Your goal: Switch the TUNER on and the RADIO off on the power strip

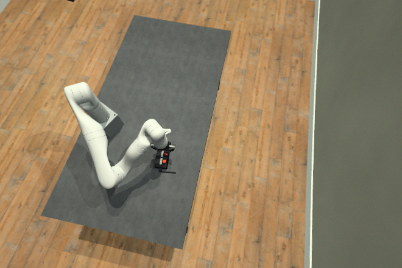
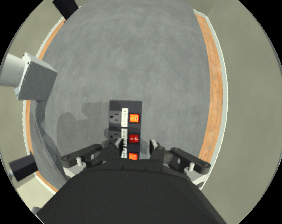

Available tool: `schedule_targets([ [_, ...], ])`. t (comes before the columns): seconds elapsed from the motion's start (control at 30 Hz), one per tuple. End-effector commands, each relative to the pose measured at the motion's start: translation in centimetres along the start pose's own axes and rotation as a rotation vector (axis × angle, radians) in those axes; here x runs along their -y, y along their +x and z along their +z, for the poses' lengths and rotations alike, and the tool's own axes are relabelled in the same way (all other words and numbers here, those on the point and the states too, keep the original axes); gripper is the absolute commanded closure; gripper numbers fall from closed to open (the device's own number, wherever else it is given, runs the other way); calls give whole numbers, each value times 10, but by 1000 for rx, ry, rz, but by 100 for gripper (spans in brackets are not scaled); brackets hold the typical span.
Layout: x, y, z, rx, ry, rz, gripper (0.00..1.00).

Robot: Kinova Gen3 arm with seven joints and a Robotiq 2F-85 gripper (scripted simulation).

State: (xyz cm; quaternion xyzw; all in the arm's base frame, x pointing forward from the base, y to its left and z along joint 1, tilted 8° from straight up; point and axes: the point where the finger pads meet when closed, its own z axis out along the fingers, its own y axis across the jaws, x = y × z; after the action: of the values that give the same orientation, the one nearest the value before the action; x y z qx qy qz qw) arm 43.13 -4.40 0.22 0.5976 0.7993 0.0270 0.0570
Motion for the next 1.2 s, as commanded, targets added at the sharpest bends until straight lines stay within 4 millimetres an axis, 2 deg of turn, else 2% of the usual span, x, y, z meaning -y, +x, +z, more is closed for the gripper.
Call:
schedule_targets([
  [0.0,0,-2,-19,13,-2,1,0],
  [0.13,0,-2,-41,13,-1,3,0],
  [0.2,0,-2,-41,13,-1,3,0],
  [0.33,-3,0,-63,3,-8,10,0],
  [0.53,-1,-1,-84,6,-1,11,0],
  [1.17,-1,-1,-87,7,-2,7,0],
])
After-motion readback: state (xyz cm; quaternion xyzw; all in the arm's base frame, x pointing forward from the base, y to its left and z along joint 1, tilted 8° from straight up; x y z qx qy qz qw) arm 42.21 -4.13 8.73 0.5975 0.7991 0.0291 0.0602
